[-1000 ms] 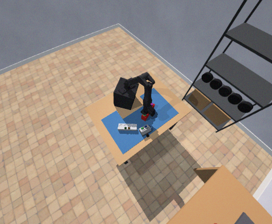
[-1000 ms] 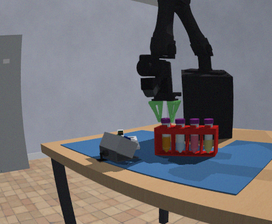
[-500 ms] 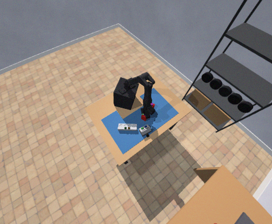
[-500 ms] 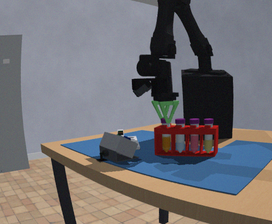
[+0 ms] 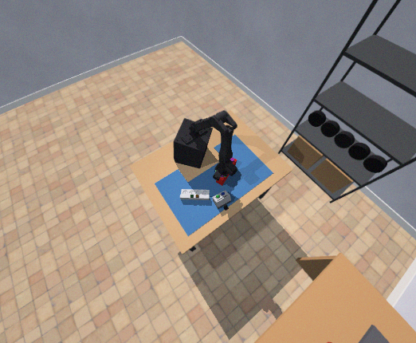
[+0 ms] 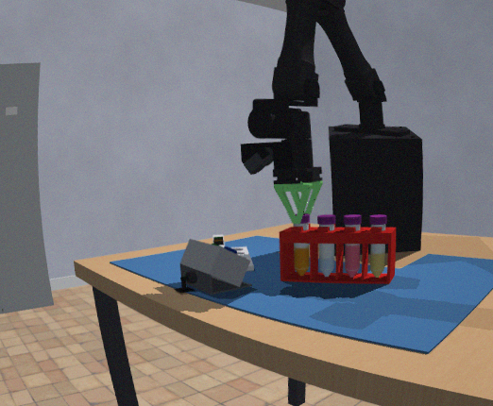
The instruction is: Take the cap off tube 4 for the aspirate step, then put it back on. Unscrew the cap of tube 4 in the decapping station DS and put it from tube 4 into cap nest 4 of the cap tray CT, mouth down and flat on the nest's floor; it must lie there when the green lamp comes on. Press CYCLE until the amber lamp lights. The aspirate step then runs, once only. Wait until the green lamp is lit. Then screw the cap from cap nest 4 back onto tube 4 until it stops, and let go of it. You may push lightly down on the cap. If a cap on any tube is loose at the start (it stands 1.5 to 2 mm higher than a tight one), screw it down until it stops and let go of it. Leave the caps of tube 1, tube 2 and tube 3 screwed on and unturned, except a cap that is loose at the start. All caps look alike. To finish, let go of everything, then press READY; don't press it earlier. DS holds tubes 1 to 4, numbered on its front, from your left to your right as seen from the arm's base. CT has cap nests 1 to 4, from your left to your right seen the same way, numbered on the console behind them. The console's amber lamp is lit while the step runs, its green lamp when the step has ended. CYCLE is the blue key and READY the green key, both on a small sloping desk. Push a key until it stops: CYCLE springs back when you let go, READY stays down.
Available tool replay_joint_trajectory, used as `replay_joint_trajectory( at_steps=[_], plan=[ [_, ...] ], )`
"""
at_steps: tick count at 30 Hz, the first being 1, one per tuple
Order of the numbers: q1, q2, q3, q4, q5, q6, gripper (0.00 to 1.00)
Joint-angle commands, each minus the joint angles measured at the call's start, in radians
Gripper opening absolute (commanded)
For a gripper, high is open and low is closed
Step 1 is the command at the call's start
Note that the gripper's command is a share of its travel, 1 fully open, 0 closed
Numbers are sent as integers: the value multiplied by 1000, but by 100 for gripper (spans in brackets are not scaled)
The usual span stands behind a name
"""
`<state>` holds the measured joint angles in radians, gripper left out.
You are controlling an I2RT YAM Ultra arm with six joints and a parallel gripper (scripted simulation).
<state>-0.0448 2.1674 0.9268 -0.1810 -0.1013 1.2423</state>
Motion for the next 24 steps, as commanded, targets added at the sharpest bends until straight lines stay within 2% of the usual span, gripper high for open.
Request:
replay_joint_trajectory(
  at_steps=[1,3,12,13,24],
  plan=[
    [0,-7,2,1,1,261,49],
    [0,-7,2,0,1,346,49],
    [1,-7,2,0,1,346,49],
    [1,-7,2,0,1,346,0],
    [1,-7,2,0,1,346,0]
  ],
)
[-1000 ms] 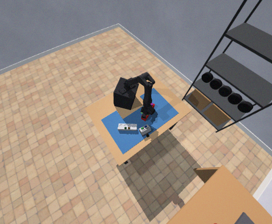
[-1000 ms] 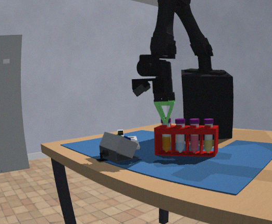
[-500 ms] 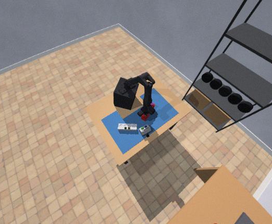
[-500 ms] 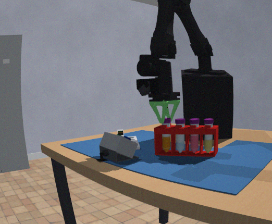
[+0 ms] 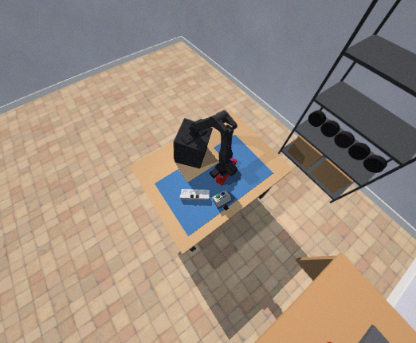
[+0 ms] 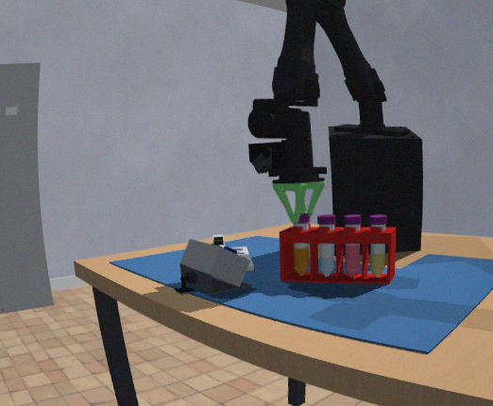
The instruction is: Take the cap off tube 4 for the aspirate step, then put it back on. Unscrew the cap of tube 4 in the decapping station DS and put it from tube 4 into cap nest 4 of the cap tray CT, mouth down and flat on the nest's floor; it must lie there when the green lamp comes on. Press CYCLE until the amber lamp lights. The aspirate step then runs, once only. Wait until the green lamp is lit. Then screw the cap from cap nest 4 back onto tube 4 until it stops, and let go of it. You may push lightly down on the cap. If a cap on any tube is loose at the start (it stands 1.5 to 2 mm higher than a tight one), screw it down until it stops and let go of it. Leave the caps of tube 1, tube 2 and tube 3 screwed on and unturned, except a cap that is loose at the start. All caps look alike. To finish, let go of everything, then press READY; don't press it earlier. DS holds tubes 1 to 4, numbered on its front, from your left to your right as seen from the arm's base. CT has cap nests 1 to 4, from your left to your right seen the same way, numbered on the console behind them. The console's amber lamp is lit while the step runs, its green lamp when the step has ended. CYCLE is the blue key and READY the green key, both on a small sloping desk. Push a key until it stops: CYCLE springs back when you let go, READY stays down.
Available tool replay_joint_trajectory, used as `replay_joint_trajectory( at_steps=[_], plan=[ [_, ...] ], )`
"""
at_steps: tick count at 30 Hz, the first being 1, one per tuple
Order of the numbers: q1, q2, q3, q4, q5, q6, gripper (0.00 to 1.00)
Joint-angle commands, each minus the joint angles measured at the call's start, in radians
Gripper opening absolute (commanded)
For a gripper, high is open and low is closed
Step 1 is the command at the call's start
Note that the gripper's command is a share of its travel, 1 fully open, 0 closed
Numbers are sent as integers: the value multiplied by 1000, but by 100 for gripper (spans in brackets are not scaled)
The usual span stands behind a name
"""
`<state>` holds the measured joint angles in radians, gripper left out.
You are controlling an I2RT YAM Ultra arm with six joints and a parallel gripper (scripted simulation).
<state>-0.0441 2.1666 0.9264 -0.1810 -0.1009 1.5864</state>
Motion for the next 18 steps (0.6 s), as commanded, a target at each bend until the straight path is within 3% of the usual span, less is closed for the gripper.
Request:
replay_joint_trajectory(
  at_steps=[1,3,5,18],
  plan=[
    [0,-7,3,0,0,2,0],
    [0,-7,3,0,0,-98,0],
    [0,-7,3,0,0,-98,0],
    [0,-7,2,-1,0,-748,0]
  ],
)
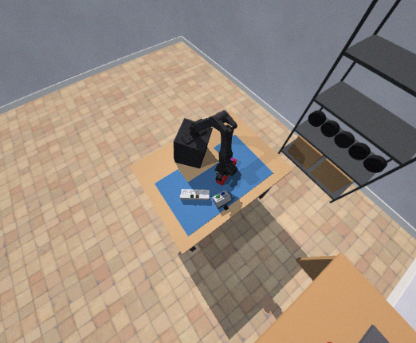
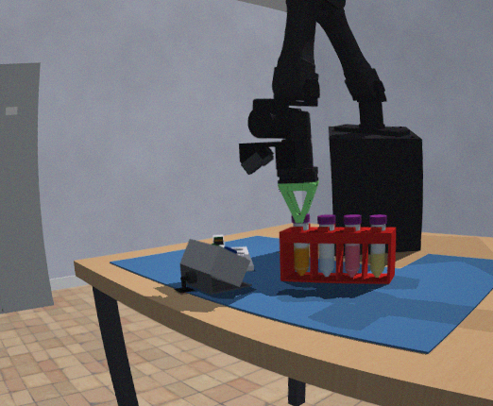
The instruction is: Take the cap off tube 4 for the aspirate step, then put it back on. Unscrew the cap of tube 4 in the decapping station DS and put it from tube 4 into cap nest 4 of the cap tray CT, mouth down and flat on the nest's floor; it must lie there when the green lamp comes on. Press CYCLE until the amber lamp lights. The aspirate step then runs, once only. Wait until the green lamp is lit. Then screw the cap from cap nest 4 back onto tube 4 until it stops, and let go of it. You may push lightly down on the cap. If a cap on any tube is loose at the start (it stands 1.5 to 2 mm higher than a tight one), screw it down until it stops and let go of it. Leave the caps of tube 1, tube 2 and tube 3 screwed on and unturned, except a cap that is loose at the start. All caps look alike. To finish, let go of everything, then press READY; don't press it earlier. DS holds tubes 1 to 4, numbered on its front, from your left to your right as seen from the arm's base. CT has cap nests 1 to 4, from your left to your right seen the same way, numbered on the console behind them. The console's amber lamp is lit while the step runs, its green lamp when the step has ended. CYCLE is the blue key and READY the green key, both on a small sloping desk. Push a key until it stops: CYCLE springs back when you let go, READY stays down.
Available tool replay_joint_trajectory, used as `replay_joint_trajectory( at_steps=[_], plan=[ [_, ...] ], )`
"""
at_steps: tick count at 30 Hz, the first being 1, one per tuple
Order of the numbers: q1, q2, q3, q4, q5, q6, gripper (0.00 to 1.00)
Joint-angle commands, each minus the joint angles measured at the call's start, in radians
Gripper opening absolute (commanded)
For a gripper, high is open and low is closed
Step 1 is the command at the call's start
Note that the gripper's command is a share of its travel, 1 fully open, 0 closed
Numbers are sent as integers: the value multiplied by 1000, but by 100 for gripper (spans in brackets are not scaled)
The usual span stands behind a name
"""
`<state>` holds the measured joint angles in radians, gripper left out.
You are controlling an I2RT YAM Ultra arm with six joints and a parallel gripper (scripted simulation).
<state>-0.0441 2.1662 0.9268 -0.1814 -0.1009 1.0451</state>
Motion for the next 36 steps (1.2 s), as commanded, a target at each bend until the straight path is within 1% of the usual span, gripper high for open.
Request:
replay_joint_trajectory(
  at_steps=[1,2,4,19,21,36],
  plan=[
    [0,-7,2,0,0,-257,0],
    [0,-7,2,0,0,-307,0],
    [0,-7,2,0,0,-307,0],
    [0,-8,2,-1,0,-1057,0],
    [0,-8,2,-1,0,-1057,0],
    [0,-9,2,-2,0,-1807,0]
  ],
)
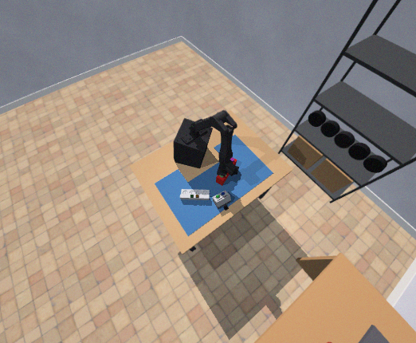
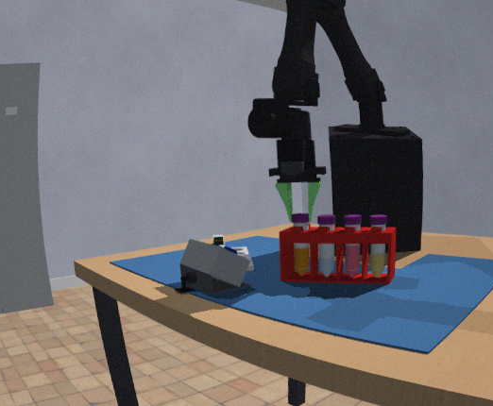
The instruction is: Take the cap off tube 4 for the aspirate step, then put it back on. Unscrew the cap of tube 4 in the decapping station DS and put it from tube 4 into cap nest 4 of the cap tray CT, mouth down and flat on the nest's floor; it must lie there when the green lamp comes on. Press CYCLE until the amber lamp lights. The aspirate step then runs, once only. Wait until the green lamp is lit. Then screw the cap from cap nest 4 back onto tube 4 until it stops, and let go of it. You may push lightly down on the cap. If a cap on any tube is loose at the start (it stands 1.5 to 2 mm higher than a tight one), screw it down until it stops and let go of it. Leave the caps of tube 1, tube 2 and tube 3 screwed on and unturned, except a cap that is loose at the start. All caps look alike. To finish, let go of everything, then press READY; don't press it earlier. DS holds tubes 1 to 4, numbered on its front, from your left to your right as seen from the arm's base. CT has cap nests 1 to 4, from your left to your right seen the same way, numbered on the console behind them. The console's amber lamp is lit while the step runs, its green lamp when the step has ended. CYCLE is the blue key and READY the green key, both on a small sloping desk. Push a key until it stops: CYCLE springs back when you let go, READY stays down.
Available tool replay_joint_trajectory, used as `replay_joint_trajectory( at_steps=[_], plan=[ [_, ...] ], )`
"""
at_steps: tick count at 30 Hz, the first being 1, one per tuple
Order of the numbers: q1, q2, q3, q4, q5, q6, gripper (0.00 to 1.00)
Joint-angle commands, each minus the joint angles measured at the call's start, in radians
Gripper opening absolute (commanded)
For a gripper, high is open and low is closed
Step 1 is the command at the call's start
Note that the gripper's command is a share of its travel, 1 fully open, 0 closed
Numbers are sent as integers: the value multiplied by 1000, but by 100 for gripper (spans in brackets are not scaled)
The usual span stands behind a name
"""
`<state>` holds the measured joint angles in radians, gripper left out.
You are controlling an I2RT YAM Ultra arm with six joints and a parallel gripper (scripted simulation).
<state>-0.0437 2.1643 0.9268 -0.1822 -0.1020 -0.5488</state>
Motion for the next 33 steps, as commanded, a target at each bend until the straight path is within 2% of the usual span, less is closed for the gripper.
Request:
replay_joint_trajectory(
  at_steps=[1,2,17,19,21,27,28,33],
  plan=[
    [-1,-7,2,-1,1,-213,0],
    [-1,-7,2,-1,1,-213,0],
    [-1,-8,2,-2,1,-963,0],
    [-1,-8,2,-2,1,-963,0],
    [-1,-8,2,-2,1,-1042,0],
    [-1,-8,2,-2,1,-1042,0],
    [-1,-8,2,-2,1,-1042,49],
    [0,-8,2,-2,1,-1042,49]
  ],
)
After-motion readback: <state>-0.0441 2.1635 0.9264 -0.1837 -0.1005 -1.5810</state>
